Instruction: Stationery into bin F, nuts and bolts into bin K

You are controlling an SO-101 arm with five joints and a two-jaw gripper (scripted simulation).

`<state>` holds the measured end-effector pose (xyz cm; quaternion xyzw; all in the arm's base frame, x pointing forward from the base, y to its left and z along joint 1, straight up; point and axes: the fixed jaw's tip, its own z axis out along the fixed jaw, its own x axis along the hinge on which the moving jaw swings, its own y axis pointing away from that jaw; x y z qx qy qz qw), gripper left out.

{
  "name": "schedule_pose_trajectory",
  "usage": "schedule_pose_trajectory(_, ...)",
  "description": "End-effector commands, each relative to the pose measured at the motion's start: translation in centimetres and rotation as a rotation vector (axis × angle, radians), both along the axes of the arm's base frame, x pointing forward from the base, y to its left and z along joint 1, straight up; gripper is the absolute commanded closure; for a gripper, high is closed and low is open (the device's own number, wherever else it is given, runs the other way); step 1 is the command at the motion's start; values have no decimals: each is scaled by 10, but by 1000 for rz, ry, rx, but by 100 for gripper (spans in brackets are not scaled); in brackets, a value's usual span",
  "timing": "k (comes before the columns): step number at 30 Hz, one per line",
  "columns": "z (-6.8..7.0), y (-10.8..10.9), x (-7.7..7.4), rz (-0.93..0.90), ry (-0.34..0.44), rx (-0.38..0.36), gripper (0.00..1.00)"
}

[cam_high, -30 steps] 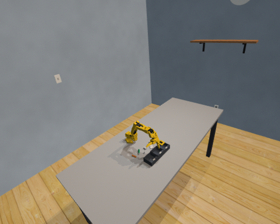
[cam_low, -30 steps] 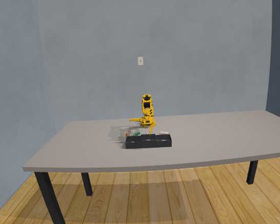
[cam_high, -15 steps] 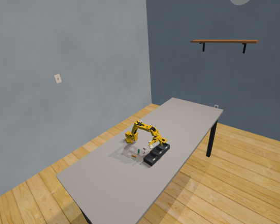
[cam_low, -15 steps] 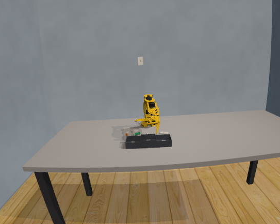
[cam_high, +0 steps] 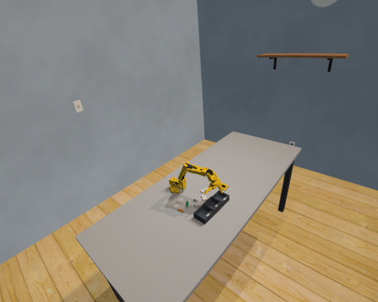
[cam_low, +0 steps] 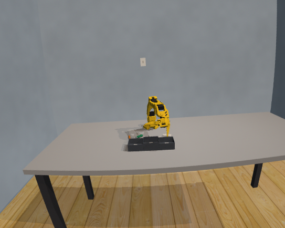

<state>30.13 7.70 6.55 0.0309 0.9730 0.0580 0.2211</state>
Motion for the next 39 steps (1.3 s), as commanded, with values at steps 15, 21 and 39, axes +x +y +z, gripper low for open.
schedule_pose_trajectory(15, 14, 5, 11, -3, -72, 24, 0)
schedule_pose_trajectory(21, 14, 5, 11, -3, -72, 24, 0)
schedule_pose_trajectory(39, 14, 5, 11, -3, -72, 24, 0)
